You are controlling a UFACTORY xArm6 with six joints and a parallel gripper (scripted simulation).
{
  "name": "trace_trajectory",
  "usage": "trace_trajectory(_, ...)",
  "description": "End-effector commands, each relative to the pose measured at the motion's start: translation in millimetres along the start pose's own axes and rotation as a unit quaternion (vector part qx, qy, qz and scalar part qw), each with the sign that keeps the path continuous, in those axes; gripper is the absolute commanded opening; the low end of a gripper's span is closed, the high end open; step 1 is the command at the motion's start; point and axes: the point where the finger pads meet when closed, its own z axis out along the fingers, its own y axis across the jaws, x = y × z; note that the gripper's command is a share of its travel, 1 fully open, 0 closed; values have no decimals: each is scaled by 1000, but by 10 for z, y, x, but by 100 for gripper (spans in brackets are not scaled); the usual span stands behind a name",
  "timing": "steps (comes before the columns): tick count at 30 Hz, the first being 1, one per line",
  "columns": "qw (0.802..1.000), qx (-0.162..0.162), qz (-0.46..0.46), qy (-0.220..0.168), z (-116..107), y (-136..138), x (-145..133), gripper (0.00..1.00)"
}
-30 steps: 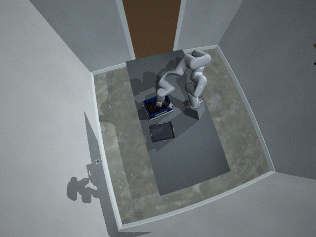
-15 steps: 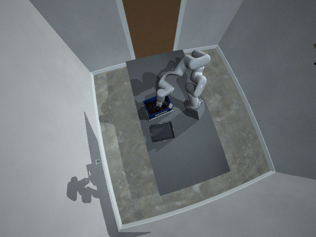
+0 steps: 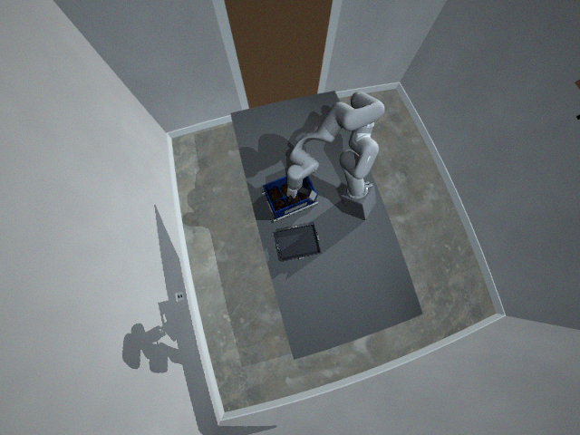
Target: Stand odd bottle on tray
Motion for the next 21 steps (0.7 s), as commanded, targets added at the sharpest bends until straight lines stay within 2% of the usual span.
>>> trace_trajectory(1, 1000, -2, 1, -1, 20, 11, -14, 65)
trace_trajectory(21, 1000, -2, 1, -1, 177, 21, -13, 65)
